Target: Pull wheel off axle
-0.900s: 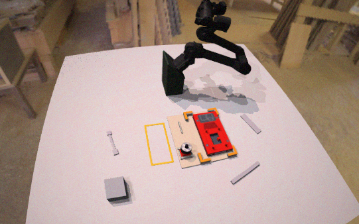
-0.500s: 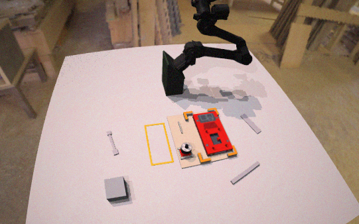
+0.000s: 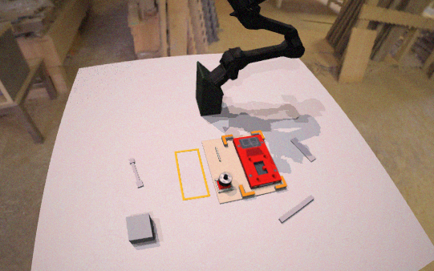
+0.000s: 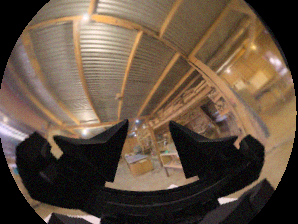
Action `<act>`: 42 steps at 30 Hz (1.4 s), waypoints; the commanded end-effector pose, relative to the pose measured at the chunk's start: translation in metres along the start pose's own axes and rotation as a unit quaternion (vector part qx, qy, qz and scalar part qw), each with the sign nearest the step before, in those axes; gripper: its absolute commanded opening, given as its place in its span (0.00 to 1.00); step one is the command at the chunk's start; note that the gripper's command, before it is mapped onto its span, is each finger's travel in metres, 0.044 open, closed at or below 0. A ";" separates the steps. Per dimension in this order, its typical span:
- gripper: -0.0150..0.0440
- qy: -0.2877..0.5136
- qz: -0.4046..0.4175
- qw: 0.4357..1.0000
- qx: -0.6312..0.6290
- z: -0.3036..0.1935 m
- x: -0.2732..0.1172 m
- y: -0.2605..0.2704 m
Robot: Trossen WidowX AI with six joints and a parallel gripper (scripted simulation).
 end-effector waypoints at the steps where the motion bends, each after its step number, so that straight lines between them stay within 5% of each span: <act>1: 0.76 0.051 0.081 0.995 -0.035 -0.016 0.007 0.042; 17: 0.76 0.236 0.385 0.878 -0.162 -0.097 -0.045 0.199; 26: 0.76 0.293 0.477 0.804 -0.201 -0.126 -0.091 0.242; 42: 0.76 0.429 0.687 0.497 -0.310 -0.190 -0.250 0.301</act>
Point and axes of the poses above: the point midway between the two fingers, 35 mm back from their tips, its own x axis out along the fingers, its own y axis across the jaws, z = x × y, the point moved 2 cm from there along -x, back along the fingers
